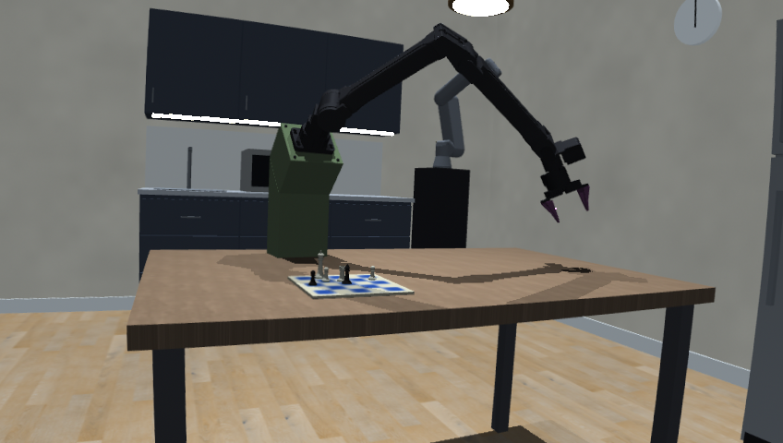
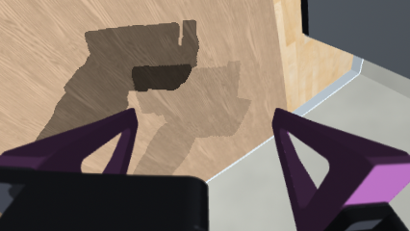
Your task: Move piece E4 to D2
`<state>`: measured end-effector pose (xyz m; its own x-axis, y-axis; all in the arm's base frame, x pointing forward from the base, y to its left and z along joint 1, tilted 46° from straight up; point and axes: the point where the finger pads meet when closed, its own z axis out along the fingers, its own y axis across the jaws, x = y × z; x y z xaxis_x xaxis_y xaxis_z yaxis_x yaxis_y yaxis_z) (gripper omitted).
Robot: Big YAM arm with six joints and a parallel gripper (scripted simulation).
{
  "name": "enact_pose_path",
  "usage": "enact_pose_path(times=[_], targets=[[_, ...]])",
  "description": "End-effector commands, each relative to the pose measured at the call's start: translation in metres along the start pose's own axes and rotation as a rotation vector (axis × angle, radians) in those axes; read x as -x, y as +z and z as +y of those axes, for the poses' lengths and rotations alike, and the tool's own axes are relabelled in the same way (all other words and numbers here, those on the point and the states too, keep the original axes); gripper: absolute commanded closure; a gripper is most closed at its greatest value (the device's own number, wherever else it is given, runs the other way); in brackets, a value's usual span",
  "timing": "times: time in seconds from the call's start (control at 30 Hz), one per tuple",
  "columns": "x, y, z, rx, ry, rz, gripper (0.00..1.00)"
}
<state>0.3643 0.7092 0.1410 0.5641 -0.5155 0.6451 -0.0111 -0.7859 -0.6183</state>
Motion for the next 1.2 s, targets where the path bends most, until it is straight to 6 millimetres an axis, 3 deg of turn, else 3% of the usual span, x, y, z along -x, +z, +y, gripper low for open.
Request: enact_pose_path(times=[0.0, 0.13, 0.2, 0.23, 0.3, 0.33, 0.37, 0.4, 0.5, 0.57, 0.67, 0.83, 0.87, 0.9, 0.93, 0.97, 1.0, 1.07, 1.13, 1.17], targets=[[-0.016, -0.011, -0.018, -0.030, 0.038, 0.006, 0.00], [-0.049, -0.003, 0.000, 0.001, 0.088, 0.009, 0.00], [-0.079, 0.002, 0.017, 0.025, 0.145, 0.012, 0.00], [-0.079, 0.002, 0.017, 0.025, 0.145, 0.012, 0.00], [-0.099, 0.005, 0.029, 0.039, 0.184, 0.014, 0.00], [-0.114, 0.007, 0.043, 0.055, 0.229, 0.017, 0.00], [-0.121, 0.007, 0.043, 0.055, 0.229, 0.017, 0.00], [-0.139, 0.009, 0.060, 0.073, 0.282, 0.021, 0.00], [-0.146, 0.008, 0.060, 0.073, 0.282, 0.021, 0.00], [-0.199, 0.006, 0.103, 0.114, 0.405, 0.034, 0.00], [-0.237, 0.002, 0.146, 0.158, 0.550, 0.053, 0.00], [-0.303, -0.022, 0.213, 0.202, 0.711, 0.079, 0.00], [-0.313, -0.028, 0.236, 0.223, 0.795, 0.095, 0.00], [-0.324, -0.034, 0.244, 0.223, 0.795, 0.095, 0.00], [-0.336, -0.044, 0.270, 0.242, 0.881, 0.112, 0.00], [-0.343, -0.049, 0.275, 0.242, 0.881, 0.112, 0.00], [-0.355, -0.062, 0.303, 0.261, 0.967, 0.130, 0.00], [-0.355, -0.062, 0.303, 0.261, 0.967, 0.130, 0.00], [-0.379, -0.098, 0.364, 0.291, 1.135, 0.169, 0.00], [-0.379, -0.098, 0.364, 0.291, 1.135, 0.169, 0.00]])
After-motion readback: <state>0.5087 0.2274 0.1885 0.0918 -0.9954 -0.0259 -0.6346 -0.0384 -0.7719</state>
